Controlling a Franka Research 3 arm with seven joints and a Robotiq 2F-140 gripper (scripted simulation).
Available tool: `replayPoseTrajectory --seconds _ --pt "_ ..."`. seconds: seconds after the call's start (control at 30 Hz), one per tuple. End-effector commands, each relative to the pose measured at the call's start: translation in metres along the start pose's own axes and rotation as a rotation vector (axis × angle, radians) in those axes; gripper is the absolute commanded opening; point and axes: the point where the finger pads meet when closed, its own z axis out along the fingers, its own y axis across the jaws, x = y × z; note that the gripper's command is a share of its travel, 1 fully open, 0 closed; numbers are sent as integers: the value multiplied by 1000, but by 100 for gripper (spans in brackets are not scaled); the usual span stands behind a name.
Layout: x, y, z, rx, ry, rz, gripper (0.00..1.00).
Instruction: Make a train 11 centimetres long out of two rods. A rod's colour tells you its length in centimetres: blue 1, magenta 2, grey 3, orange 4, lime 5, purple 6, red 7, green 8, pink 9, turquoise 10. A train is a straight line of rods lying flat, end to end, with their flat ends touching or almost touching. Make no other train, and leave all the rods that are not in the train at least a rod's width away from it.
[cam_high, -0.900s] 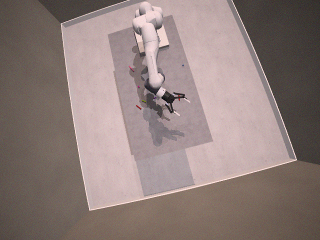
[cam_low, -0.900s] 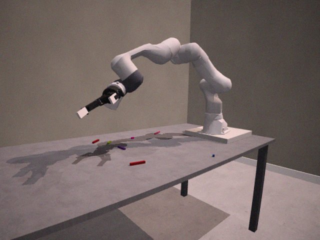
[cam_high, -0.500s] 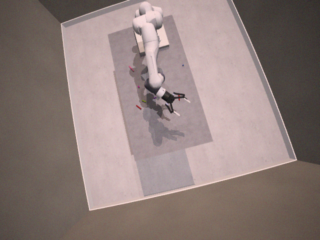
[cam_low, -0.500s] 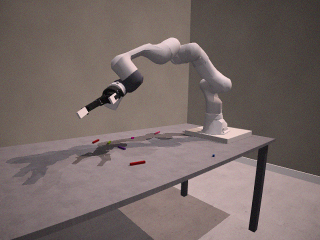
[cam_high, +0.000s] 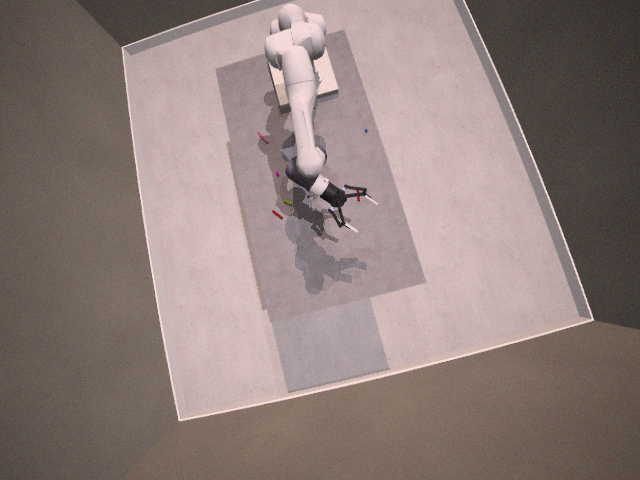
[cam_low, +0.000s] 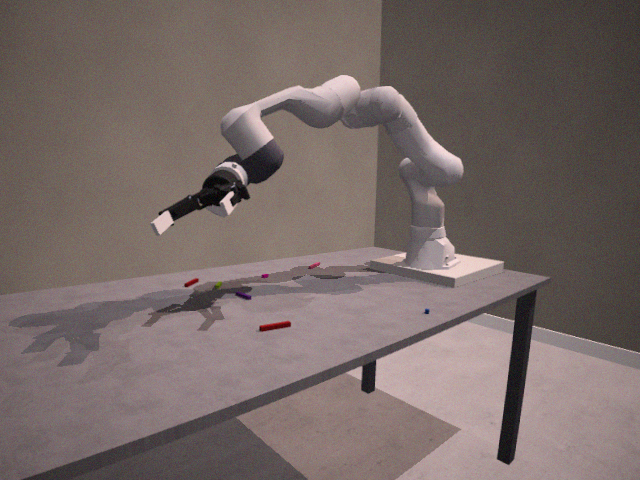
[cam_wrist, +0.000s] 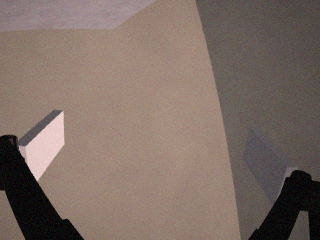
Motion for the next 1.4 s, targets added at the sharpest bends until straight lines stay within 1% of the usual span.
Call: replayPoseTrajectory --seconds 0.0,0.13,0.2,0.23,0.7,0.77,0.8,1.27,1.33,1.37 --pt "4 1 -3 -21 24 -165 100" --pt "7 0 -6 -32 44 -248 100" --pt "7 0 -6 -32 44 -248 100" --pt "10 -1 -8 -40 57 -300 100" --pt "23 -8 -21 -88 125 -572 100" --pt "23 -8 -21 -88 125 -572 100" --pt "26 -9 -24 -98 137 -622 100" --pt "41 -18 -40 -162 202 -887 100" --pt "41 -18 -40 -162 202 -887 100" --pt "44 -20 -43 -176 214 -935 100"
